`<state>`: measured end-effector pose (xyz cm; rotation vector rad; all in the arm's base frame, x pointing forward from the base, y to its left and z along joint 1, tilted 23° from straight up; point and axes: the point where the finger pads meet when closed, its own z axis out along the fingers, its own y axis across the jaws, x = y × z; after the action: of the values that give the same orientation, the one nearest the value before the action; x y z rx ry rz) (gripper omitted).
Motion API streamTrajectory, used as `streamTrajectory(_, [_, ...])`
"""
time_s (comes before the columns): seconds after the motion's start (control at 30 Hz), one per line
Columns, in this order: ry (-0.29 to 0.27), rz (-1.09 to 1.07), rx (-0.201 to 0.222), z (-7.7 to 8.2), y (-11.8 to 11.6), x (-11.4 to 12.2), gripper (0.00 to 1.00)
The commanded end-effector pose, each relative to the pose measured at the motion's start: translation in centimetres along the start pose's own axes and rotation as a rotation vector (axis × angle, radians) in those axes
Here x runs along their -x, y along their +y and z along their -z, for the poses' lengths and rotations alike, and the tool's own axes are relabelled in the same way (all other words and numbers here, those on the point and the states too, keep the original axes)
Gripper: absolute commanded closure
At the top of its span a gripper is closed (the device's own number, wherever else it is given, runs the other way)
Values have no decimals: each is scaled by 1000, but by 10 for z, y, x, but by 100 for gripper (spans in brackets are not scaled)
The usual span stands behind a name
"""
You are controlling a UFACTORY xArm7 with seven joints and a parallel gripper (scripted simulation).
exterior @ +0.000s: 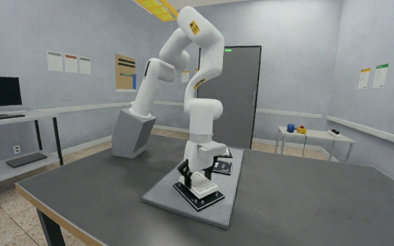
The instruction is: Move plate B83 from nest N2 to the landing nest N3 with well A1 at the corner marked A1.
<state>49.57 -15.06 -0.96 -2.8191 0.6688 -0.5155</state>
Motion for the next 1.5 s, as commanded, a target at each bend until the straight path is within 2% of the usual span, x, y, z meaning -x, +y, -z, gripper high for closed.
streamTrajectory(0.0, [3,0,1,1,0,-2,100])
streamTrajectory(0.17, [3,0,1,5,0,-2,100])
streamTrajectory(1.47, [4,0,0,63,0,-2,100])
